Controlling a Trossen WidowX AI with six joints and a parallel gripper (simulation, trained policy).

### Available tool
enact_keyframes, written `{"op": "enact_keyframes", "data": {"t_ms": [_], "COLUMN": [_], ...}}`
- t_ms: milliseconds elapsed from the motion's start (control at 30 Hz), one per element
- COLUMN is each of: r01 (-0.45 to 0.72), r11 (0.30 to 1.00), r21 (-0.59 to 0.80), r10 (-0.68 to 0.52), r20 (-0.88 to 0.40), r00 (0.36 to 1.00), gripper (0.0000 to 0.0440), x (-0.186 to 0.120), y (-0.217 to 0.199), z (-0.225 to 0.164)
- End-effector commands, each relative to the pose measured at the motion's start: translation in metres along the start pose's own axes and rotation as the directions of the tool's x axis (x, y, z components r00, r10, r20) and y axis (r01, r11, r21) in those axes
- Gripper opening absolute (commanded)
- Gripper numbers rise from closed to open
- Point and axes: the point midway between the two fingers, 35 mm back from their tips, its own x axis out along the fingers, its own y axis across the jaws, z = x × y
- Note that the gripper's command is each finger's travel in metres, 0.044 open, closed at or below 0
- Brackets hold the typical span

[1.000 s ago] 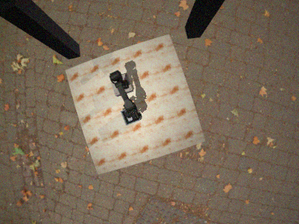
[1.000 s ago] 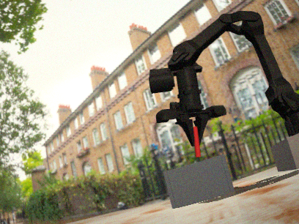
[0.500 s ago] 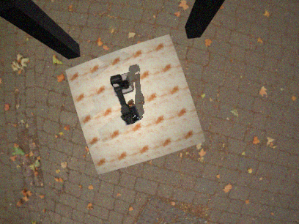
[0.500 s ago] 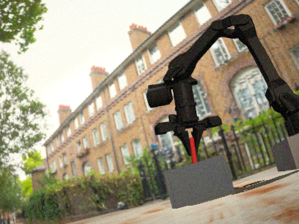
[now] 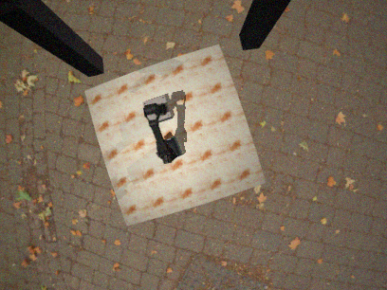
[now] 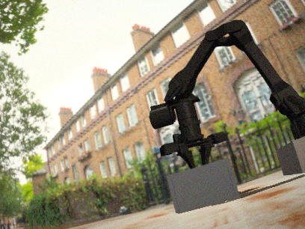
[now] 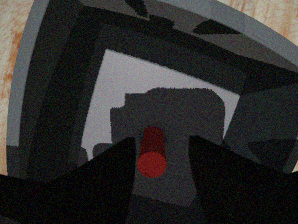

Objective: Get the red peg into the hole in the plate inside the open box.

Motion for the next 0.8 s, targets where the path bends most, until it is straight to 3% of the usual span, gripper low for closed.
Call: {"op": "enact_keyframes", "data": {"t_ms": [0,133,433,767], "r01": [0.000,-0.011,-0.028,-0.085], "r11": [1.000,1.000,0.999,0.996], "r21": [-0.009,-0.012,-0.022,0.010], "r10": [0.000,0.011,0.028,0.084], "r20": [-0.003,0.000,0.023,0.106], "r00": [1.000,1.000,0.999,0.991], "gripper": [0.0164,0.0263,0.0434,0.0440], "x": [0.004,0.006,0.005,-0.002], "y": [0.005,0.012,0.024,0.034], "z": [0.006,0.015,0.039,0.077]}}
